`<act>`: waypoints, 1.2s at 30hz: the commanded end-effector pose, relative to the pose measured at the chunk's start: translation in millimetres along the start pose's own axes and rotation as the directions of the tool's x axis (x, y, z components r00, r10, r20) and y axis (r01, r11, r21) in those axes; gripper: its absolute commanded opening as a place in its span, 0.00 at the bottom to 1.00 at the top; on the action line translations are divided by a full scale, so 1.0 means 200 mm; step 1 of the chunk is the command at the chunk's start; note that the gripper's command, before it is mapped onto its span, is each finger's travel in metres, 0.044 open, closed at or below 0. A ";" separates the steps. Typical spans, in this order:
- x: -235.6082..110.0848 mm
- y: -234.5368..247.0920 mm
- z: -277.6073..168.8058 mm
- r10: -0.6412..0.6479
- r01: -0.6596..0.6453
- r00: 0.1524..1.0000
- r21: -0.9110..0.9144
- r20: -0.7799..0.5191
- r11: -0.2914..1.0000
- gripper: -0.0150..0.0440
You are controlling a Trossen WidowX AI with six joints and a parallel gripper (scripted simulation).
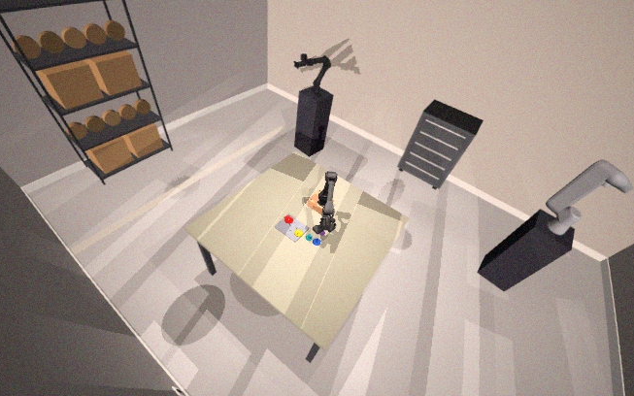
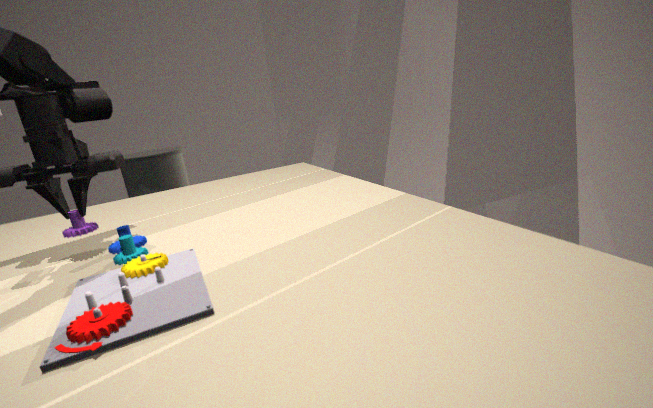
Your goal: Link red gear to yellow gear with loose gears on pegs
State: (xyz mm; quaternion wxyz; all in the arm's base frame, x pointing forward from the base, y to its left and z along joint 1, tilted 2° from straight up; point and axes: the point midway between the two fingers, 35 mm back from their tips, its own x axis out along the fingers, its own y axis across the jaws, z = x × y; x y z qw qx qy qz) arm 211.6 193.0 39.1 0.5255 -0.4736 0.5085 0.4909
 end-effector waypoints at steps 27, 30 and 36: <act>-0.45 0.00 -0.05 -0.002 0.002 1.000 -0.003 0.006 1.000 0.25; -0.47 0.00 -0.05 -0.002 0.002 1.000 -0.003 0.006 1.000 0.25; -0.46 -0.02 -0.08 -0.003 0.003 1.000 -0.003 0.005 1.000 0.25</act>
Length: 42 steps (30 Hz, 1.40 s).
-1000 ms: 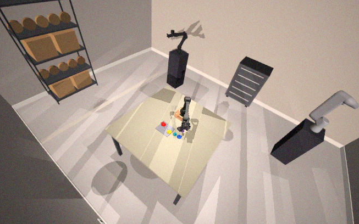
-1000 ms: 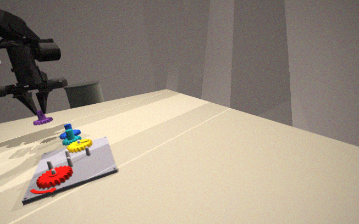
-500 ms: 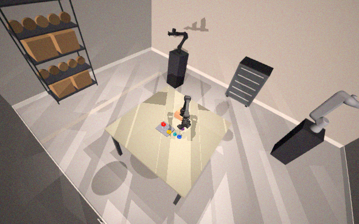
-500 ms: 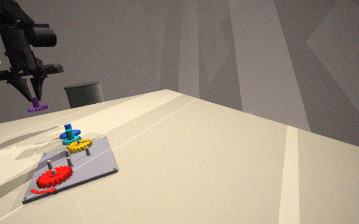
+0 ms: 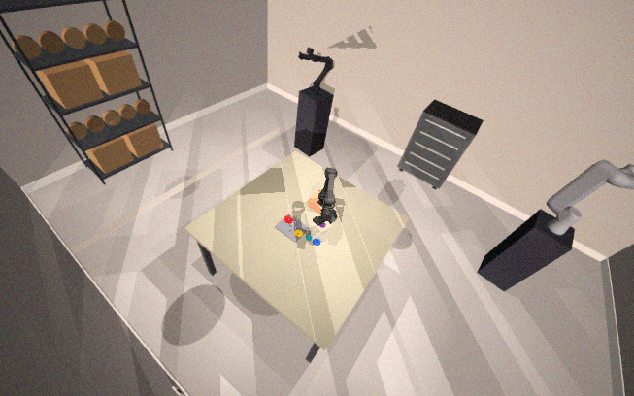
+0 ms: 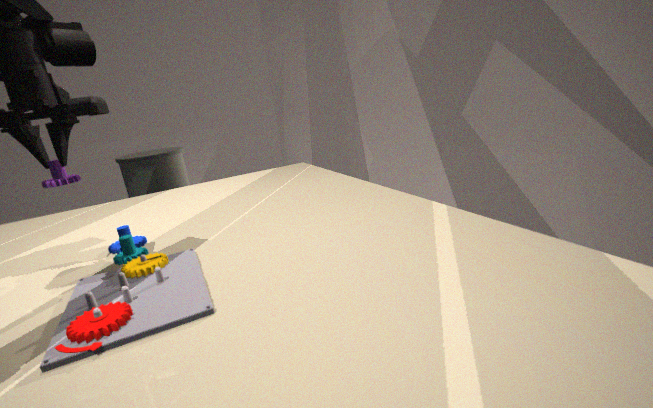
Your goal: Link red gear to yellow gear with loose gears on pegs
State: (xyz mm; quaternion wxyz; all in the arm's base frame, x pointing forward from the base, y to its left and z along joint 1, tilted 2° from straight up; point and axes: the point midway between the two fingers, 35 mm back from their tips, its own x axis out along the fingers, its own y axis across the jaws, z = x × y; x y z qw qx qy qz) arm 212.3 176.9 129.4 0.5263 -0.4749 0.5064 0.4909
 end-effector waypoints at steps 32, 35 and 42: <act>0.12 -0.22 -0.28 -0.003 0.003 1.000 -0.001 -0.002 1.000 0.25; 0.14 -0.24 -0.31 -0.003 0.003 1.000 -0.001 -0.003 1.000 0.25; 0.16 -0.27 -0.37 -0.004 0.004 1.000 -0.001 -0.004 1.000 0.25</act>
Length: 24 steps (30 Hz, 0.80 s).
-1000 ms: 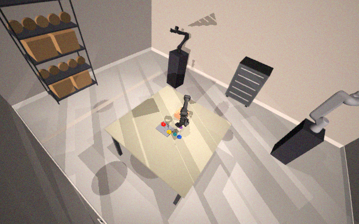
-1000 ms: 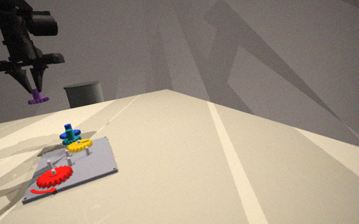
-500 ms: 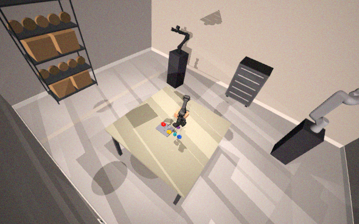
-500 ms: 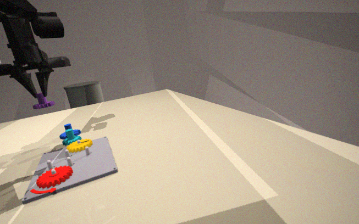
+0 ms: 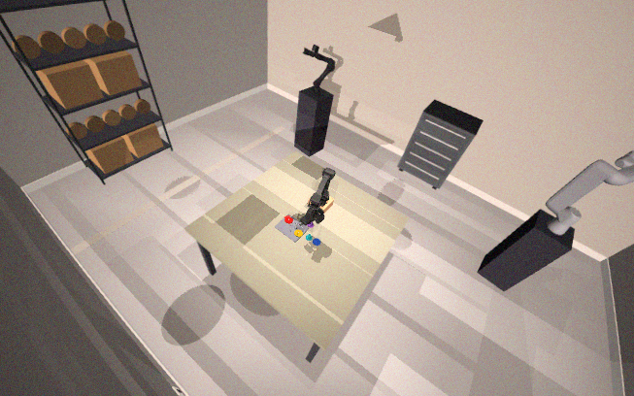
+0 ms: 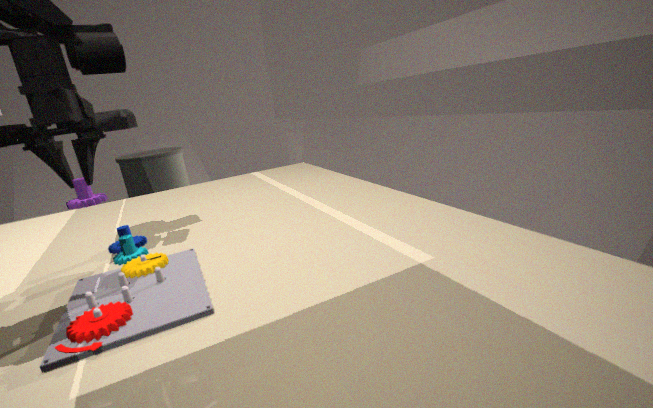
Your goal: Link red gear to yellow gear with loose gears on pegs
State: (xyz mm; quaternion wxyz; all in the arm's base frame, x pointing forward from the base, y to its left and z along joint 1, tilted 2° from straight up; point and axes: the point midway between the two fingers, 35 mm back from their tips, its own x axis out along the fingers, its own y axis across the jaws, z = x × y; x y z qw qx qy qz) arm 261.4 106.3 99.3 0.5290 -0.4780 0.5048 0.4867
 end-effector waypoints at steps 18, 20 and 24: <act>0.10 -0.07 -0.21 0.007 -0.007 1.000 -0.003 -0.005 1.000 0.25; 0.10 -0.08 -0.23 0.007 -0.007 1.000 -0.003 -0.005 1.000 0.25; 0.12 -0.09 -0.28 0.007 -0.007 1.000 -0.003 -0.006 1.000 0.25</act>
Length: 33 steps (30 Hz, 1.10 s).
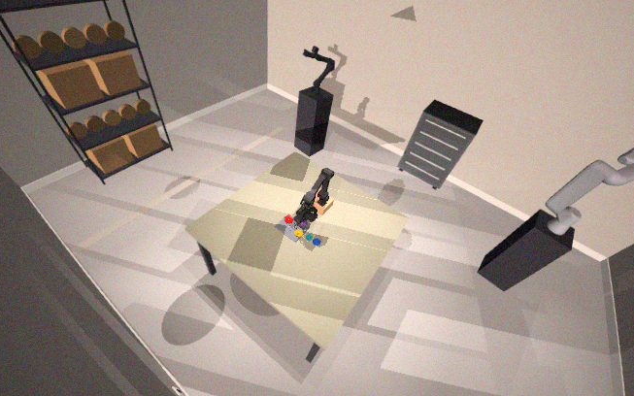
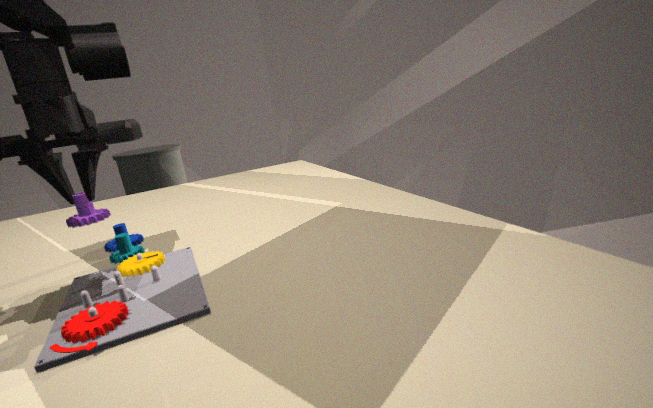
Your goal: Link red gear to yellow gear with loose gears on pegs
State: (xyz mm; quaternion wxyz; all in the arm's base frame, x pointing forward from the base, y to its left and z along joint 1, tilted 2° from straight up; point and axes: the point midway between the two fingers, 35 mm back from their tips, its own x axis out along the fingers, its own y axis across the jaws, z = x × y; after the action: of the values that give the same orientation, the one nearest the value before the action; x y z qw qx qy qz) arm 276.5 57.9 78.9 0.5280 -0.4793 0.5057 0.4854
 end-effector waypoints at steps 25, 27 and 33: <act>0.12 -0.03 -0.30 0.008 -0.008 1.000 -0.003 -0.005 1.000 0.25; 0.13 -0.03 -0.32 0.008 -0.008 1.000 -0.003 -0.005 1.000 0.25; 0.15 -0.03 -0.38 0.008 -0.008 1.000 -0.003 -0.006 1.000 0.25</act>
State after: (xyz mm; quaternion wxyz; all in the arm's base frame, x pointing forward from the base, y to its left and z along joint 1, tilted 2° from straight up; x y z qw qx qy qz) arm 280.0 -11.4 51.4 0.5267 -0.4803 0.5071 0.4844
